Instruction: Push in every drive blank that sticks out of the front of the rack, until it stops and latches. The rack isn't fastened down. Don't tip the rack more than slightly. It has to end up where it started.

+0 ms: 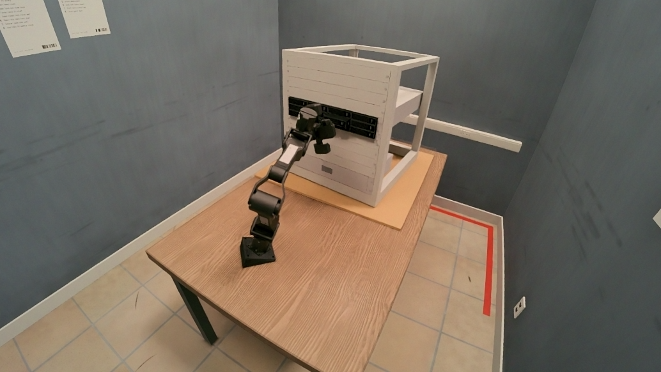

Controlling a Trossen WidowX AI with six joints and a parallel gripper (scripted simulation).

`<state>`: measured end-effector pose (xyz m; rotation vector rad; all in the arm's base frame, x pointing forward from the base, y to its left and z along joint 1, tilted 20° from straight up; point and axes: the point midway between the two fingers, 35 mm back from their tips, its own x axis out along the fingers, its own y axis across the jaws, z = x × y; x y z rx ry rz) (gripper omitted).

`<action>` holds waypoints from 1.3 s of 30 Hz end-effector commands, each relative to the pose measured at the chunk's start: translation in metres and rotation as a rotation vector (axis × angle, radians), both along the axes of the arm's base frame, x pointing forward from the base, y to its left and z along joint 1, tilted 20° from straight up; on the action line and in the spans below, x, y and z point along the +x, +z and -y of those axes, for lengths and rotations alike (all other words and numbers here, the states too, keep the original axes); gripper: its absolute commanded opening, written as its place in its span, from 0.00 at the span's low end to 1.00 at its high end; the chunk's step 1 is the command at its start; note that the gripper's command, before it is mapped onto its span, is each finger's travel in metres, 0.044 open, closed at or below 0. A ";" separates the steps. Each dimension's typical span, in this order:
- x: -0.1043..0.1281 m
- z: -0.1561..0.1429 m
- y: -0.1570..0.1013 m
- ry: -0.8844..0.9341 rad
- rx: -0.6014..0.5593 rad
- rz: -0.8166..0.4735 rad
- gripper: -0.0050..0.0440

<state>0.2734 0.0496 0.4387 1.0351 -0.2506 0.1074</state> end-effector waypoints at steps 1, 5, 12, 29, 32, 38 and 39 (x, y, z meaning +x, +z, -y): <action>-0.006 0.001 0.003 -0.025 -0.070 0.011 0.00; -0.009 0.001 0.003 -0.050 -0.164 0.008 0.00; -0.014 0.000 0.002 -0.102 -0.353 0.003 0.00; -0.025 -0.001 0.000 -0.234 -0.838 -0.012 0.00; -0.026 -0.002 0.000 -0.244 -0.872 -0.013 0.00; -0.031 -0.002 -0.002 -0.302 -1.086 -0.020 0.00; -0.032 -0.002 -0.002 -0.312 -1.122 -0.021 0.00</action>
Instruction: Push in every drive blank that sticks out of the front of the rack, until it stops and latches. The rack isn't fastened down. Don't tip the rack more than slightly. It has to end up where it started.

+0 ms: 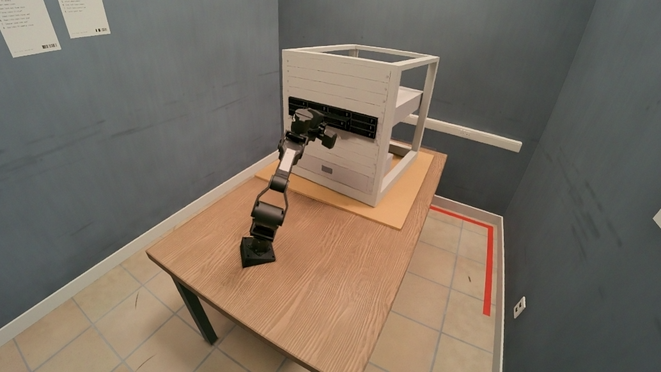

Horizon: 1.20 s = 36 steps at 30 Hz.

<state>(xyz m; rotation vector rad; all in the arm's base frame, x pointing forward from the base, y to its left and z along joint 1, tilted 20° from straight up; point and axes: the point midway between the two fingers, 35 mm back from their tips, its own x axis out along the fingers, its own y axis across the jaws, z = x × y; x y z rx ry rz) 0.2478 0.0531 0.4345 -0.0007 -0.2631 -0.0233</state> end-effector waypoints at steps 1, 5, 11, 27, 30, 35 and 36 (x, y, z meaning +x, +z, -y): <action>-0.007 0.002 0.002 -0.053 -0.151 0.009 0.00; -0.010 0.002 0.001 -0.090 -0.284 0.006 0.00; -0.014 0.002 0.000 -0.128 -0.420 0.002 0.00; -0.024 0.002 -0.003 -0.258 -0.895 -0.014 0.00; -0.026 0.002 -0.004 -0.283 -0.988 -0.017 0.00; -0.029 0.003 -0.005 -0.322 -1.132 -0.022 0.00; -0.030 0.003 -0.006 -0.330 -1.160 -0.023 0.00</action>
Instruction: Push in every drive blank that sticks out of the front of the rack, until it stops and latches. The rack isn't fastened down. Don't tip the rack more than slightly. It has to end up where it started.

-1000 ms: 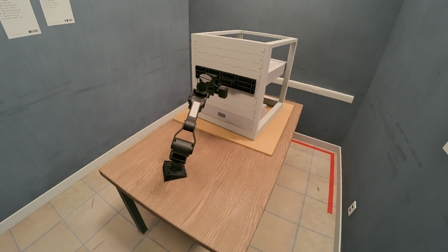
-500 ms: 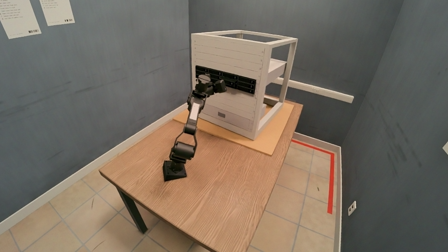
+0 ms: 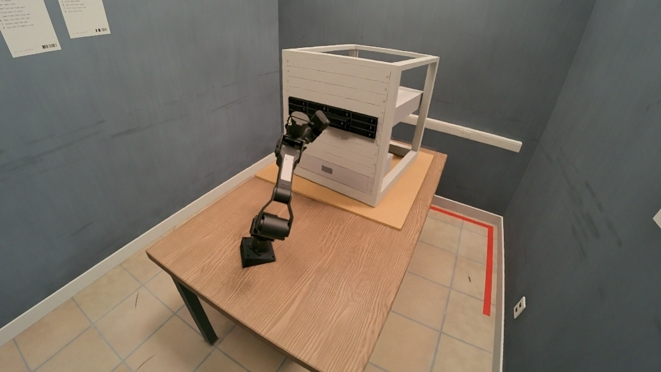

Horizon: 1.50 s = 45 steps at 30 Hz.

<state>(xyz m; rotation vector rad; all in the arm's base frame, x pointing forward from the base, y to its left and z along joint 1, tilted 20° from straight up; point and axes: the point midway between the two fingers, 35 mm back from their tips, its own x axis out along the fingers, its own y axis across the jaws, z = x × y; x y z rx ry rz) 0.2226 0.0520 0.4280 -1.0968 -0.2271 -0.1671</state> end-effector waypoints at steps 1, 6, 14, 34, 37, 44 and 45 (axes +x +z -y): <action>-0.005 0.002 0.001 -0.046 -0.123 0.005 0.00; -0.008 0.002 -0.001 -0.080 -0.247 0.001 0.00; -0.010 0.003 -0.002 -0.115 -0.374 -0.003 0.00; -0.015 0.004 -0.004 -0.178 -0.605 -0.011 0.00; -0.015 0.004 -0.004 -0.183 -0.624 -0.012 0.00; -0.015 0.004 -0.004 -0.189 -0.643 -0.013 0.00; -0.015 0.004 -0.004 -0.189 -0.645 -0.013 0.00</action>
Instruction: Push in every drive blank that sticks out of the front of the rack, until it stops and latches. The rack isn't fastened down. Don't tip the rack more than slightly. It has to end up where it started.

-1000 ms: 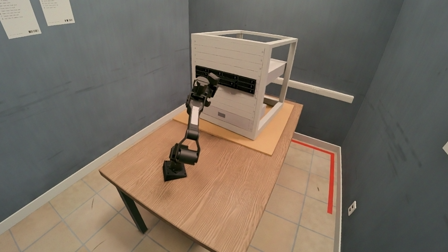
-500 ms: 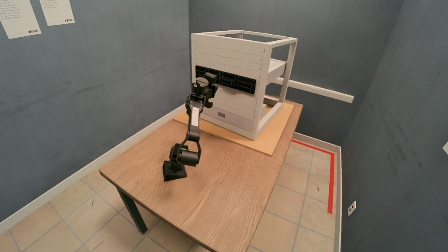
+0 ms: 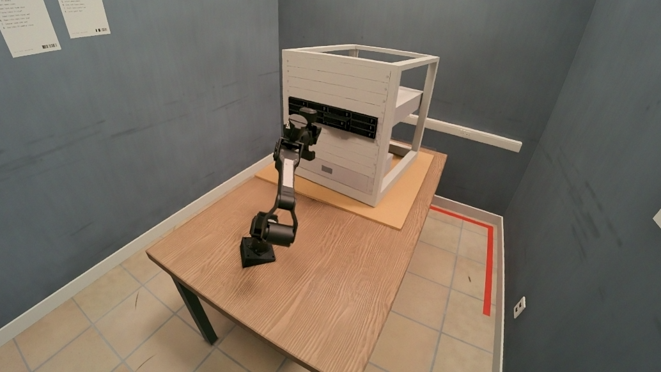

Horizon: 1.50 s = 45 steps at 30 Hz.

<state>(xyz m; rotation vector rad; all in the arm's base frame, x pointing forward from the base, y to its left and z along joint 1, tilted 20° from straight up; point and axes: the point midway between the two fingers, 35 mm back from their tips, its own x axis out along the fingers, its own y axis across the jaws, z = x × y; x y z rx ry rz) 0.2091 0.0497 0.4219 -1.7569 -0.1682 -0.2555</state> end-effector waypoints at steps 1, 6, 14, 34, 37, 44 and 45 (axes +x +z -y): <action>-0.002 0.001 0.002 -0.007 -0.007 0.006 0.00; -0.002 0.002 0.002 -0.009 -0.013 0.006 0.00; -0.002 0.002 0.002 -0.009 -0.014 0.006 0.00; 0.004 0.002 0.004 -0.009 -0.014 0.006 0.00; 0.013 0.002 0.007 -0.009 -0.014 0.006 0.00; 0.038 0.002 0.016 -0.009 -0.014 0.006 0.00; 0.040 0.003 0.016 -0.009 -0.014 0.006 0.00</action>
